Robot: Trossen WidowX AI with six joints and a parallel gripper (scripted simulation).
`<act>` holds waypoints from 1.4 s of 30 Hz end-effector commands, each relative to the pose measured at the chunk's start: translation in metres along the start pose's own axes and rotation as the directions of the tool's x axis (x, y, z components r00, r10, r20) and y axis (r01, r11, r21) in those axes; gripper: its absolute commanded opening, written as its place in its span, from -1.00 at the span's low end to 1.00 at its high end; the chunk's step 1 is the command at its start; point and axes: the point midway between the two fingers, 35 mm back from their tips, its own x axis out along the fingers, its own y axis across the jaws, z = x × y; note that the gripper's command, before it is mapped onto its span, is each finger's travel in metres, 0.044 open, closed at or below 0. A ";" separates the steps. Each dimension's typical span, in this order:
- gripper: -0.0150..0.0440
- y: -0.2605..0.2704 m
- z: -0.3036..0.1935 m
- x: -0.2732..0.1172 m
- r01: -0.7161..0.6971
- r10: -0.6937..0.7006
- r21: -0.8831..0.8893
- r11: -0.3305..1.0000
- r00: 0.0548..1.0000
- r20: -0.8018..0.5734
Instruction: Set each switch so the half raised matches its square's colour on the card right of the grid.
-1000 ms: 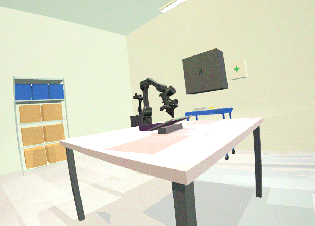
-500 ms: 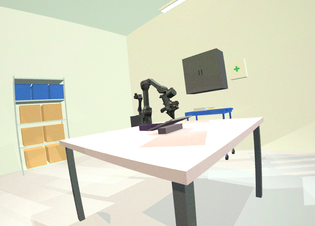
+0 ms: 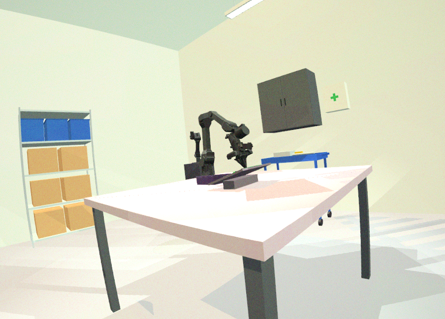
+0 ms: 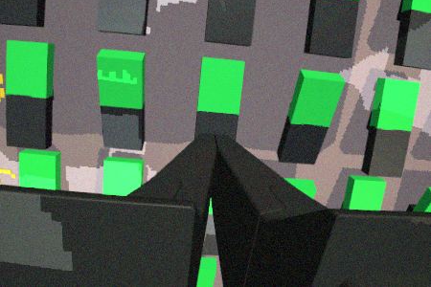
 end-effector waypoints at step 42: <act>-0.49 -0.001 0.000 0.006 0.005 -0.005 0.002 1.000 1.000 0.000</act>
